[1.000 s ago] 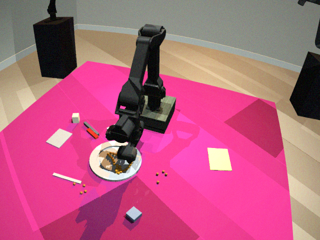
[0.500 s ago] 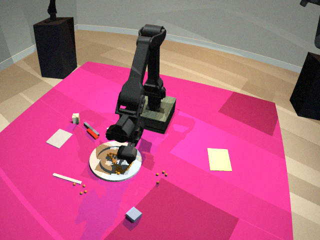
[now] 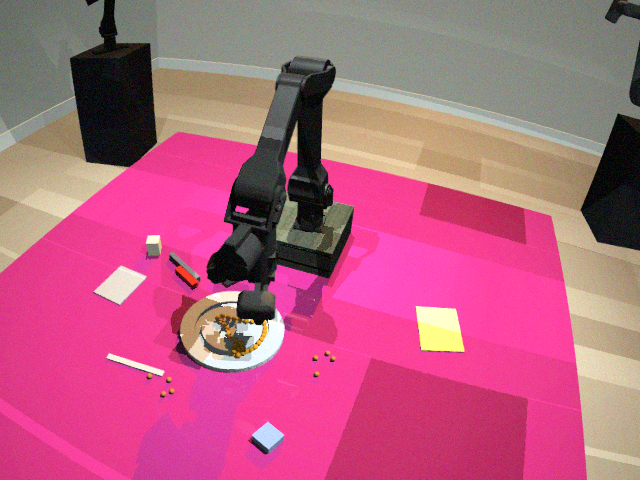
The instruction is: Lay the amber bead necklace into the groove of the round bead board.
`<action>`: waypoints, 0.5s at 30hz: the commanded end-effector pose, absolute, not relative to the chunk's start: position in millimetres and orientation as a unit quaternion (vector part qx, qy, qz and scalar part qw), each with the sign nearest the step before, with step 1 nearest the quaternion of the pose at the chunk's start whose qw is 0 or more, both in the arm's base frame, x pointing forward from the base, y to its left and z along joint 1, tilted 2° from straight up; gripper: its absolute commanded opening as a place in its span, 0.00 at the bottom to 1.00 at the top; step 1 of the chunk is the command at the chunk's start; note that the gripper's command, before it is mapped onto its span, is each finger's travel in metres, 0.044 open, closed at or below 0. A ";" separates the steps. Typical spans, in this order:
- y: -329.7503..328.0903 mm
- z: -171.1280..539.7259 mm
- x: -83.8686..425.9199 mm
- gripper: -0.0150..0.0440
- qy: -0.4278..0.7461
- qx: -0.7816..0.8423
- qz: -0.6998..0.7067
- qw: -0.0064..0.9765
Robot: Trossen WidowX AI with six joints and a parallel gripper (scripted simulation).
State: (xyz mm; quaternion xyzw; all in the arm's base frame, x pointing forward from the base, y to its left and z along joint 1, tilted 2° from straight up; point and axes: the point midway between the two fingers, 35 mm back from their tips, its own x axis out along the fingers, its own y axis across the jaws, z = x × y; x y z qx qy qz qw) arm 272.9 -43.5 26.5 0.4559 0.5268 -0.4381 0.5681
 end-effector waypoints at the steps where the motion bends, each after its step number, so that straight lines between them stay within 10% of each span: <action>1: -45.5 32.9 273.0 0.51 0.537 0.443 -0.427 0.578; 15: -45.7 21.1 275.3 0.46 0.533 0.446 -0.428 0.578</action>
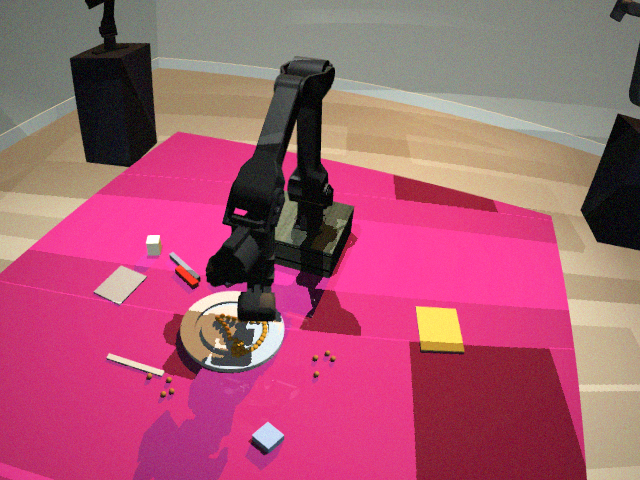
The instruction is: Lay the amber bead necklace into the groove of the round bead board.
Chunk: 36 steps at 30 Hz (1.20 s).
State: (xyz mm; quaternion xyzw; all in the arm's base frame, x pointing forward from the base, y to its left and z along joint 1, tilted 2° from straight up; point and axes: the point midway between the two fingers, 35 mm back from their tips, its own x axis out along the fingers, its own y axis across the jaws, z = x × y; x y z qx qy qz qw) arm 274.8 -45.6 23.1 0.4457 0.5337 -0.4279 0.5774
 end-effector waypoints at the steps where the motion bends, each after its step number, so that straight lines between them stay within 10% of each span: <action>1: -45.8 19.6 275.4 0.46 0.534 0.446 -0.428 0.578; 20: -46.2 -7.3 275.1 0.46 0.537 0.443 -0.427 0.578; 25: -46.0 -4.8 275.2 0.25 0.536 0.444 -0.428 0.576; 36: -46.0 -4.8 275.2 0.25 0.536 0.444 -0.428 0.576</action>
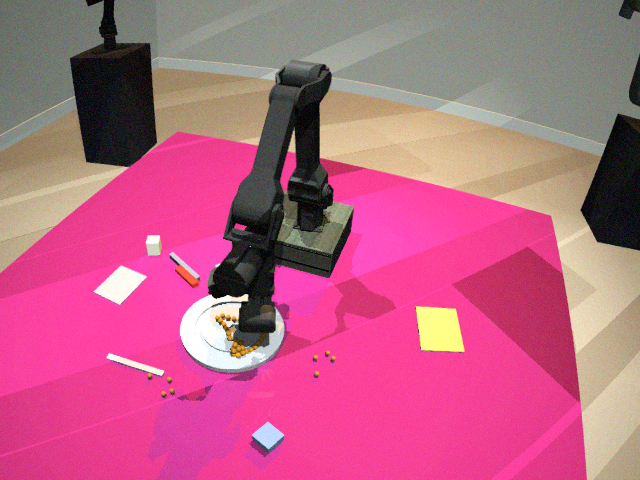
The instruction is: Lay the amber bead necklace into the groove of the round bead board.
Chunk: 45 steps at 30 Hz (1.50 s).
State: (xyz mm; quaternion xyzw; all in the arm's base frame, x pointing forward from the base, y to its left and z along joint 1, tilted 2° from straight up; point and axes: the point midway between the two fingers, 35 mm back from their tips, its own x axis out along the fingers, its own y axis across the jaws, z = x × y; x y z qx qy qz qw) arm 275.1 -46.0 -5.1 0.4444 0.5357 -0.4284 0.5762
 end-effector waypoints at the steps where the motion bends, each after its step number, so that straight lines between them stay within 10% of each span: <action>1: -46.0 -4.8 275.2 0.25 0.536 0.444 -0.428 0.576; 45: -40.5 -5.9 261.8 0.25 0.537 0.443 -0.427 0.578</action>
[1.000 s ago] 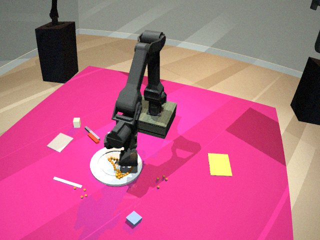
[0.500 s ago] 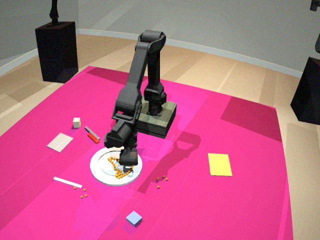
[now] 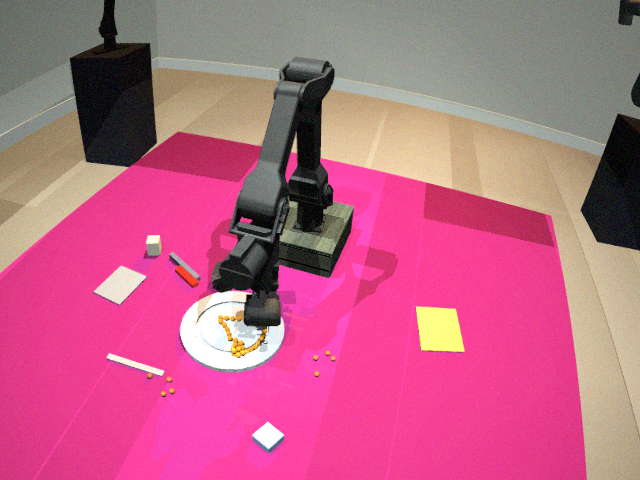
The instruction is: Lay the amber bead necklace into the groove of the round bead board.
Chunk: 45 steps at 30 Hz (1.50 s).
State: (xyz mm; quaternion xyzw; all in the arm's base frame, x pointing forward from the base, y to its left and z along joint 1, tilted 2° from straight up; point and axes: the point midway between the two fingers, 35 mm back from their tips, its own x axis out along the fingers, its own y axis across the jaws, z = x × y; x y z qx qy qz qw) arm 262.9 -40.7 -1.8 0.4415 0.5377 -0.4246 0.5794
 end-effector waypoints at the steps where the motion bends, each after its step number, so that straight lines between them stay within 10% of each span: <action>1: -40.5 -7.2 261.9 0.25 0.537 0.443 -0.427 0.578; 20: -40.6 -3.3 261.8 1.00 0.538 0.441 -0.426 0.578; 45: -40.6 -0.1 261.6 1.00 0.537 0.443 -0.427 0.578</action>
